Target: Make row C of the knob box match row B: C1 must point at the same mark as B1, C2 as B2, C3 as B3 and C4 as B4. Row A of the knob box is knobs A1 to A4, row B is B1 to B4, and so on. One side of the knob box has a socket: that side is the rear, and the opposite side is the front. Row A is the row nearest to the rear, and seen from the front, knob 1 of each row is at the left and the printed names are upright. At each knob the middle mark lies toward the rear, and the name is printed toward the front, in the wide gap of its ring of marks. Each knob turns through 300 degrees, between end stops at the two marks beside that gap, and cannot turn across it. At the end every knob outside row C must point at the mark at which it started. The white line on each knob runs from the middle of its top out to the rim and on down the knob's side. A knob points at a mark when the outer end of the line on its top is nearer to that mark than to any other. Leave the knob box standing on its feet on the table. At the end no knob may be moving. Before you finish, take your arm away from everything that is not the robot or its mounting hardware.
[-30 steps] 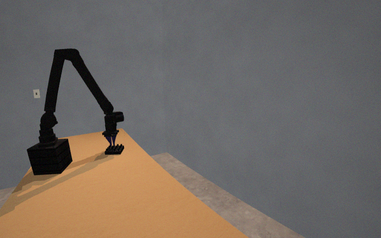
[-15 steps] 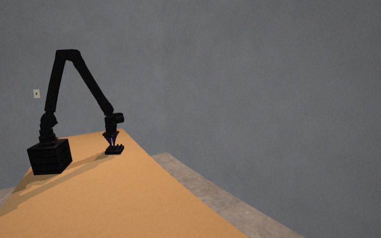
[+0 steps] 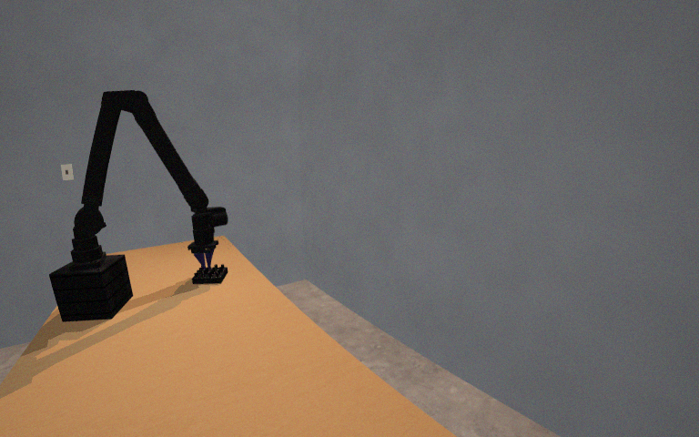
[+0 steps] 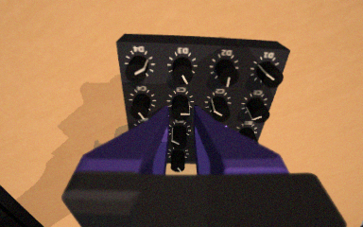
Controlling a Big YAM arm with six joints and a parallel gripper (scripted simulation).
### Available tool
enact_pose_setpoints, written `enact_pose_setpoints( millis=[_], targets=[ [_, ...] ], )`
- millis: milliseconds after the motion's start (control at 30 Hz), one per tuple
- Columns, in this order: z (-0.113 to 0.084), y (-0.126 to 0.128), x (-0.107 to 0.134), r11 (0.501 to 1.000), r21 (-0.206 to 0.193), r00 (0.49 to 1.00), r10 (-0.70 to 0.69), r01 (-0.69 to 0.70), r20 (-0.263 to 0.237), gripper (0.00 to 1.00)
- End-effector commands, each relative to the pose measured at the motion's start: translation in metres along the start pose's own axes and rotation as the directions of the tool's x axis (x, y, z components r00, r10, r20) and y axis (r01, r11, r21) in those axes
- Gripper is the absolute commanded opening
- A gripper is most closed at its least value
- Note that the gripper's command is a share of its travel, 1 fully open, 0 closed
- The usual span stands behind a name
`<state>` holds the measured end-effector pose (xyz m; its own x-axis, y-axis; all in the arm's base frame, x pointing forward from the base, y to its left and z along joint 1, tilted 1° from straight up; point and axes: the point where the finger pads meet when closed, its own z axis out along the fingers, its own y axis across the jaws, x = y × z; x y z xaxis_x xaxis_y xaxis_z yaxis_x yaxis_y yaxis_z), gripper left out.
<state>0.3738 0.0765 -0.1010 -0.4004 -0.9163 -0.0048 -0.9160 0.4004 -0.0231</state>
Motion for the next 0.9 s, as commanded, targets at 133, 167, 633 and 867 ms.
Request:
enact_pose_setpoints(
  millis=[133,167,633,867],
  targets=[
    [0.0042,-0.0051,-0.001,1.0,0.004,1.0,-0.004,0.004,0.006,0.18],
    [0.0042,-0.0051,-0.001,1.0,0.004,1.0,-0.004,0.004,0.006,0.18],
    [0.0042,-0.0051,-0.001,1.0,0.004,1.0,-0.004,0.004,0.006,0.18],
    [0.0042,-0.005,-0.0006,1.0,0.003,1.0,-0.004,0.004,0.004,0.07]
  ],
)
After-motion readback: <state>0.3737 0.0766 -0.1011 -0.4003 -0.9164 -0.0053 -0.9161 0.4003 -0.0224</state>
